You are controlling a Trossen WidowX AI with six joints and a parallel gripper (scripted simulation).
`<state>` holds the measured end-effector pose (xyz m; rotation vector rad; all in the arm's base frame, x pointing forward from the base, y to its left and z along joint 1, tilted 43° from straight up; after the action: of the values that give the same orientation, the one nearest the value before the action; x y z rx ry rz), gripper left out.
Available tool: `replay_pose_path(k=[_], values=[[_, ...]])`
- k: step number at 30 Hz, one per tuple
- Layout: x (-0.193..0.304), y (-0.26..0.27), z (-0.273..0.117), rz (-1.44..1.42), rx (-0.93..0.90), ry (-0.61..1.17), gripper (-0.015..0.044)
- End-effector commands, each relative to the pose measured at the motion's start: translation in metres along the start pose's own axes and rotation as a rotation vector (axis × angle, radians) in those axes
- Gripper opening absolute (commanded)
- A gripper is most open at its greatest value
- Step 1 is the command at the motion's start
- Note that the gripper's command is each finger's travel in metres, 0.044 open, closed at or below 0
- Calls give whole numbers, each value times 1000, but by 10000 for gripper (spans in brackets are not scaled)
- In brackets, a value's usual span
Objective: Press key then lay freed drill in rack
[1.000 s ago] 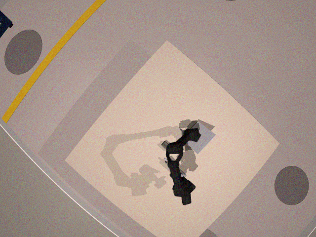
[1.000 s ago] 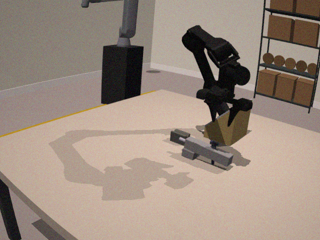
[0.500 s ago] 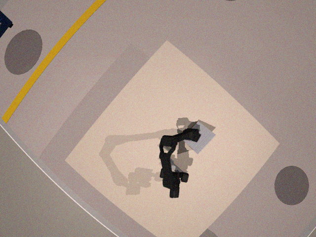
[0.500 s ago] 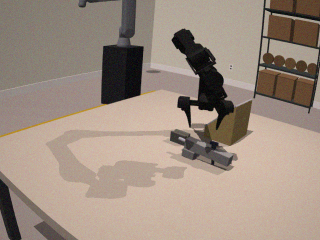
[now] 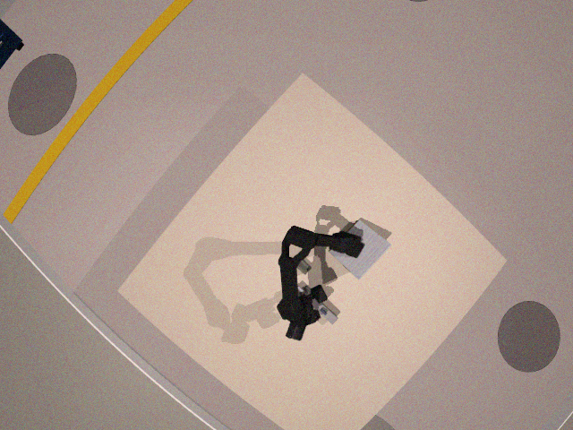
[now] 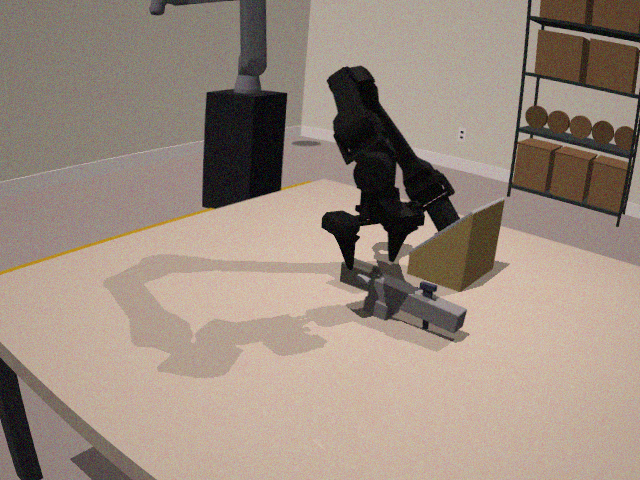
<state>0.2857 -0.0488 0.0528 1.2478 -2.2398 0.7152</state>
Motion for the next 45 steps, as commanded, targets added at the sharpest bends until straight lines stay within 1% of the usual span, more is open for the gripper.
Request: replay_pose_path(k=[1,21,45], values=[[39,2,21,-358,0,28,440],[38,2,22,-358,0,27,440],[29,4,59,-358,1,28,440]])
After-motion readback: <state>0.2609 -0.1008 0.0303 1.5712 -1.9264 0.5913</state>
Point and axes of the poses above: the point midway between the two fingers, 35 mm back from their tips, its own z axis out along the fingers, its own y axis across the jaws, x = y × z, the point moved 3 cm from there along -z, back along the fingers, and after that the axes turned 3 degrees about -z, right-handed, at the moved point
